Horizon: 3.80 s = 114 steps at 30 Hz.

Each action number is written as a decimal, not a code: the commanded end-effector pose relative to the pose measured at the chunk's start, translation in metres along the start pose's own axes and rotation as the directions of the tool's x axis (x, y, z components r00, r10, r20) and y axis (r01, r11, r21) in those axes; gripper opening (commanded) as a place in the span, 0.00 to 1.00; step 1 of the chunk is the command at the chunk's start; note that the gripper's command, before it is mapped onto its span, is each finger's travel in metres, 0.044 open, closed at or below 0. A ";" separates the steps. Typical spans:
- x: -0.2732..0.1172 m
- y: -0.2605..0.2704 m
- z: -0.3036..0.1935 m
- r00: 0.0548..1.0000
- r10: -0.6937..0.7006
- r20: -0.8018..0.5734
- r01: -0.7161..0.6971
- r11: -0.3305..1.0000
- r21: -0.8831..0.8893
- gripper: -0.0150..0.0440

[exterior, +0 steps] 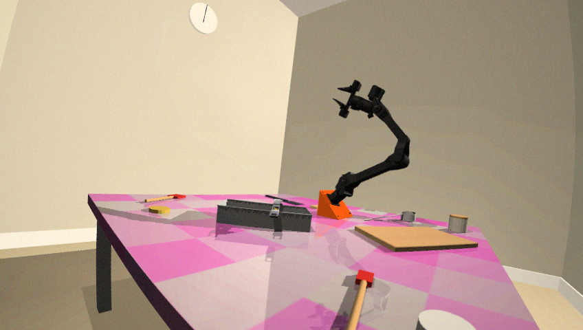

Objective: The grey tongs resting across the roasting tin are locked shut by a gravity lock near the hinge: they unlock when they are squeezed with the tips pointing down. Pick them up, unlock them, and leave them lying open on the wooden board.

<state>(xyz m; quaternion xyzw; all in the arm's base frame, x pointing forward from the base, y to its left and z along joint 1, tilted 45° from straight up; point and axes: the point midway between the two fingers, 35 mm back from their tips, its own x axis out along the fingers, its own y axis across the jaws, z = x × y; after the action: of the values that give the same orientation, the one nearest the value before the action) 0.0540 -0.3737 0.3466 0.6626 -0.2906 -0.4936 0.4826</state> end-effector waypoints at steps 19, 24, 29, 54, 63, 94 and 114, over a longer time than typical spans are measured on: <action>0.020 -0.178 -0.312 0.574 -0.539 -0.616 -0.622 0.202 -0.756 0.69; -0.007 -0.220 -0.352 0.451 -0.634 -0.628 -0.775 0.071 -0.628 0.69; -0.050 -0.274 -0.395 0.280 -0.744 -0.607 -0.952 -0.136 -0.274 0.69; -0.150 -0.383 -0.444 -0.022 -0.906 -0.422 -0.769 -0.254 0.586 0.69; -0.149 -0.391 -0.448 -0.022 -0.906 -0.422 -0.769 -0.254 0.586 0.69; -0.151 -0.436 -0.471 -0.023 -0.905 -0.424 -0.769 -0.255 0.586 0.69; -0.153 -0.452 -0.477 -0.029 -0.905 -0.425 -0.766 -0.253 0.591 0.52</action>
<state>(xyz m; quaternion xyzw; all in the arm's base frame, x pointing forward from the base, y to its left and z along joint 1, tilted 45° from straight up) 0.4059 0.0921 0.0075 0.2069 -0.4032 -0.4310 -0.7803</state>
